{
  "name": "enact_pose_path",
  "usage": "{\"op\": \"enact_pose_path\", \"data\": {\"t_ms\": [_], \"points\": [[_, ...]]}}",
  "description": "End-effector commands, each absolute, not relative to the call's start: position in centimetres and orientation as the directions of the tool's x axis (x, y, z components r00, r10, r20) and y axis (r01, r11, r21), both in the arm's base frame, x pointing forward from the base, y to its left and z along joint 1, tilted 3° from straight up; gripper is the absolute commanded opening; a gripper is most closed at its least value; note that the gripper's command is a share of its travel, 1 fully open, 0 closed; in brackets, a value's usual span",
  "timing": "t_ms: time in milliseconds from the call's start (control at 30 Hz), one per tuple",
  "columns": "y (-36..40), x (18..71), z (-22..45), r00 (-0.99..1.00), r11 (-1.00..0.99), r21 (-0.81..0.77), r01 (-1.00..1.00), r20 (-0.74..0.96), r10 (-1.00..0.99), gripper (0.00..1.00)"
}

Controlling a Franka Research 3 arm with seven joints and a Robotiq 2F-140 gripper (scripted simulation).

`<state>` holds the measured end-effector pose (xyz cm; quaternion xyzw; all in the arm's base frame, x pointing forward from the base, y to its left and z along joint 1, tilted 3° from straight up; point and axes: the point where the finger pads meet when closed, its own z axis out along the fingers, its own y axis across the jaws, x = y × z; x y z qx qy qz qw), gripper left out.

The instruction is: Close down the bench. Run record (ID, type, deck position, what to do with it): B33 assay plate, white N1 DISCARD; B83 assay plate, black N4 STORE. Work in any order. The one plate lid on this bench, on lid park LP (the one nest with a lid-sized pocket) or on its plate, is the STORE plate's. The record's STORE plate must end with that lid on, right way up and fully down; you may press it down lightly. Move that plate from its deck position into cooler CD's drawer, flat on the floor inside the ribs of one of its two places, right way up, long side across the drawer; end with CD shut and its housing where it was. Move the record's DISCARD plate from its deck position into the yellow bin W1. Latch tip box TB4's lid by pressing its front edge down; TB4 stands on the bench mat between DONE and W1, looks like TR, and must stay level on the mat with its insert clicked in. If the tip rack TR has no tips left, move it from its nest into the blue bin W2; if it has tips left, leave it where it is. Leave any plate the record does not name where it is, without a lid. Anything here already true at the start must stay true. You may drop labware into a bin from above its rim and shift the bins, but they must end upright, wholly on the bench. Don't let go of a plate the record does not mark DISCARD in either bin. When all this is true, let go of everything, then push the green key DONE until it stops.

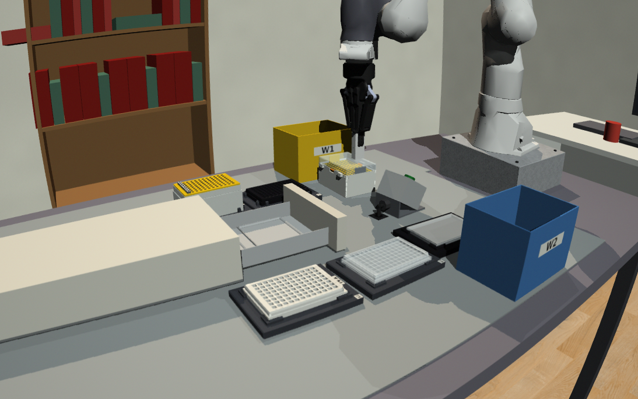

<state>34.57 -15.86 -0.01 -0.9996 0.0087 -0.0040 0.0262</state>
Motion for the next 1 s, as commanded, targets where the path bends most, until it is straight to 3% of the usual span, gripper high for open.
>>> {"op": "enact_pose_path", "data": {"t_ms": [0, 967], "points": [[-16.0, 34.6, 0.1, 1.0, -0.998, -0.051, -0.023, 0.011, -0.024, 0.0], [-16.3, 34.6, 5.1, 1.0, -0.998, -0.051, -0.023, 0.011, -0.024, 0.0]]}}
